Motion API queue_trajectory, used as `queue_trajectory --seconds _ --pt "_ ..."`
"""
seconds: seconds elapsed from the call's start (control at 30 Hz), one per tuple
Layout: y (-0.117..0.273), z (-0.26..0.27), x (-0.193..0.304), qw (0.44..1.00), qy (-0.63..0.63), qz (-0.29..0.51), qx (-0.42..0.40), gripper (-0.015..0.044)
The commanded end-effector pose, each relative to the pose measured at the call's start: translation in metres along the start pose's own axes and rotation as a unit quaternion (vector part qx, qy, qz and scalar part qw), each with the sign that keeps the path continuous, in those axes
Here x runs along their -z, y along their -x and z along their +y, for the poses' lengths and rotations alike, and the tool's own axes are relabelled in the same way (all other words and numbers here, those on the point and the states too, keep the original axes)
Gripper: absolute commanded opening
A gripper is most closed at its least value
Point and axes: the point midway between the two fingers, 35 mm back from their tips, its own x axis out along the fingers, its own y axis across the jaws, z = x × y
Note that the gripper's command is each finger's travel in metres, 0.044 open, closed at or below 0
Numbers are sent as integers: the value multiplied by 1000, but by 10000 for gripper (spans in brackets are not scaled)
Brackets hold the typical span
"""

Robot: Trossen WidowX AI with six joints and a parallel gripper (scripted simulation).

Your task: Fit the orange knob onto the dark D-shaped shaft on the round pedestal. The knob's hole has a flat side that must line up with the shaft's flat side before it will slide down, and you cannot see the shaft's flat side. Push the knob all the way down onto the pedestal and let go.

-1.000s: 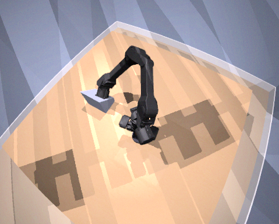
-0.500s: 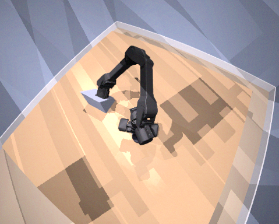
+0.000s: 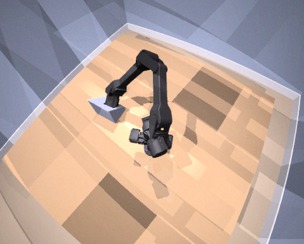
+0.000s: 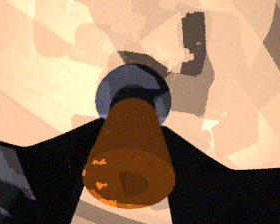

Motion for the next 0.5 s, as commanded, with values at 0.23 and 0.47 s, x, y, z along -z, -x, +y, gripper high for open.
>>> queue_trajectory --seconds 0.23,0.47 --pt "-2 1 1 1000 2 0 0 0" --pt "-3 1 0 1000 2 0 0 0"
